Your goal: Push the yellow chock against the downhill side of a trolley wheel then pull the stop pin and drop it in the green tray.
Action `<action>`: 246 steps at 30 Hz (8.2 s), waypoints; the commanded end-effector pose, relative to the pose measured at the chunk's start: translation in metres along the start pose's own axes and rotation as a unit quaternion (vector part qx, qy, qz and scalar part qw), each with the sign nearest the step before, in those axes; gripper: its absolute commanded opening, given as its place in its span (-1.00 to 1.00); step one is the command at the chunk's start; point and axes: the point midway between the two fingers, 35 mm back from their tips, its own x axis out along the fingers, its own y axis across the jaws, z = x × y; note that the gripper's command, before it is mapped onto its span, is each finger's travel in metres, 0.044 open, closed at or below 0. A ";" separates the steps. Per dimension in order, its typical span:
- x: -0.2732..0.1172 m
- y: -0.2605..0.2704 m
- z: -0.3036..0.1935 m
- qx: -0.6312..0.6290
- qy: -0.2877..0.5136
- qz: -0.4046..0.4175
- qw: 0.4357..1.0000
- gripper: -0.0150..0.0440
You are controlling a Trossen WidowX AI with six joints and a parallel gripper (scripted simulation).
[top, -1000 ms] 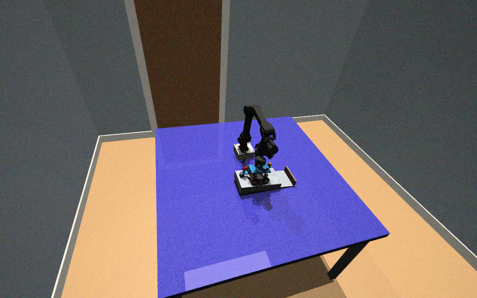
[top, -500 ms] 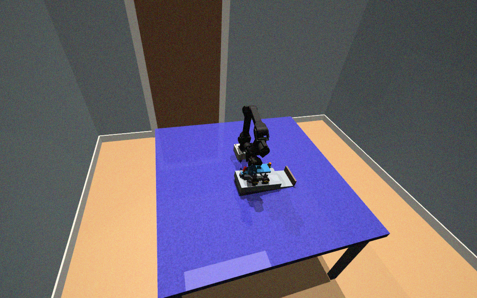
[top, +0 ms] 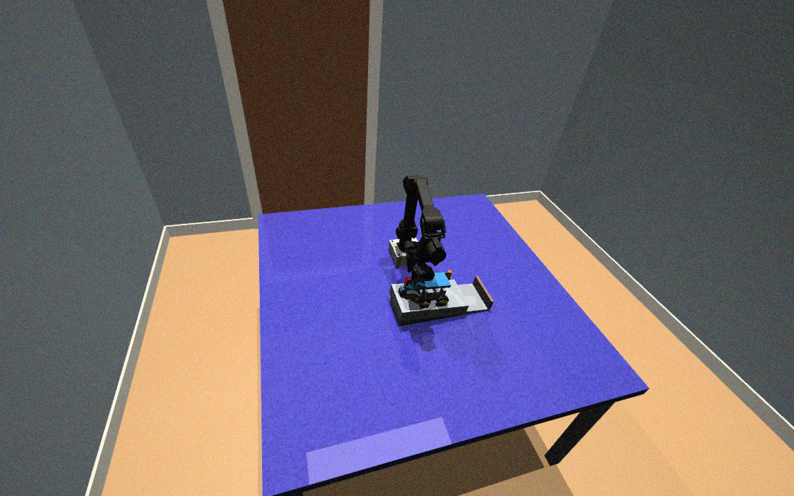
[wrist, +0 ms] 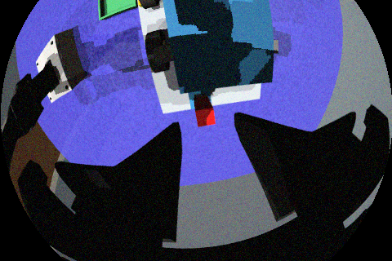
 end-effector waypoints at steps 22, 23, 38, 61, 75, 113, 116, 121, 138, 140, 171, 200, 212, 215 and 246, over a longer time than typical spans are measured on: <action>0.033 0.000 0.000 -0.002 0.002 0.000 1.000 0.15; 0.035 0.000 -0.001 -0.002 0.002 0.000 1.000 0.15; 0.049 0.000 0.000 0.000 0.001 0.000 1.000 -0.03; 0.040 0.001 -0.002 -0.002 0.002 0.000 1.000 -0.49; 0.029 0.002 -0.002 -0.002 0.002 0.000 1.000 -0.49; 0.008 0.000 -0.019 -0.002 0.003 0.000 1.000 -0.49; 0.009 0.001 -0.024 -0.002 0.003 0.000 1.000 -0.49; 0.010 0.001 -0.033 -0.002 0.003 0.000 1.000 -0.49; 0.013 0.043 -0.036 -0.002 0.004 0.002 1.000 -0.49; 0.013 0.050 -0.037 -0.003 0.004 0.002 1.000 -0.49; 0.006 0.083 0.019 -0.003 0.000 0.004 1.000 -0.49; -0.008 0.084 0.129 -0.003 -0.005 0.004 1.000 -0.49; -0.016 0.086 0.179 -0.004 -0.008 0.004 1.000 -0.49; -0.017 0.086 0.183 -0.004 -0.008 0.004 1.000 -0.49; -0.015 0.087 0.177 -0.420 -0.083 -0.038 0.903 -0.49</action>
